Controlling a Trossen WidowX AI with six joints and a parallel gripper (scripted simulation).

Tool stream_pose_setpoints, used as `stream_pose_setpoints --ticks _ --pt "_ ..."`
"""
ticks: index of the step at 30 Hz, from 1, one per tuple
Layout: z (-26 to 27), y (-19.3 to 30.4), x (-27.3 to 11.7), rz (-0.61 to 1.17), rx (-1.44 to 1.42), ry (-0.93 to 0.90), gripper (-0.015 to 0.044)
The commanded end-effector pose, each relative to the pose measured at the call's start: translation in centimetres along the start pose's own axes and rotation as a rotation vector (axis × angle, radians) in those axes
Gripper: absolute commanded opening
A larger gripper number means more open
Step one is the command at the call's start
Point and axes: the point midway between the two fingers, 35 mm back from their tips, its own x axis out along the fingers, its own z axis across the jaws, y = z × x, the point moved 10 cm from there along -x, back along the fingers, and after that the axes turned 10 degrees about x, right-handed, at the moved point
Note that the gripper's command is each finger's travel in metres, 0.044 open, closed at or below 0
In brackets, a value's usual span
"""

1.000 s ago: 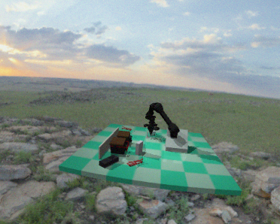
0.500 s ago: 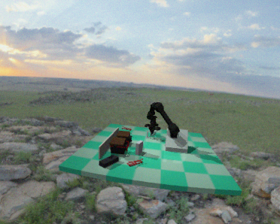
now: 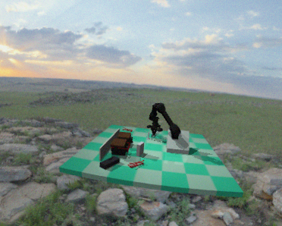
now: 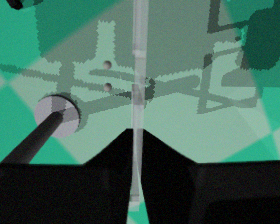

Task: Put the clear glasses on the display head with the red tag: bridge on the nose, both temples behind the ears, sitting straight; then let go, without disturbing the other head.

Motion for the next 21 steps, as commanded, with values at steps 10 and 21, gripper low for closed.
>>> stream_pose_setpoints --ticks 10,21 --pt "-0.1 -1.2 0.0 -0.007 0.000 0.000 0.0000" --pt "-0.1 -1.4 0.0 -0.007 0.000 0.000 0.0000"
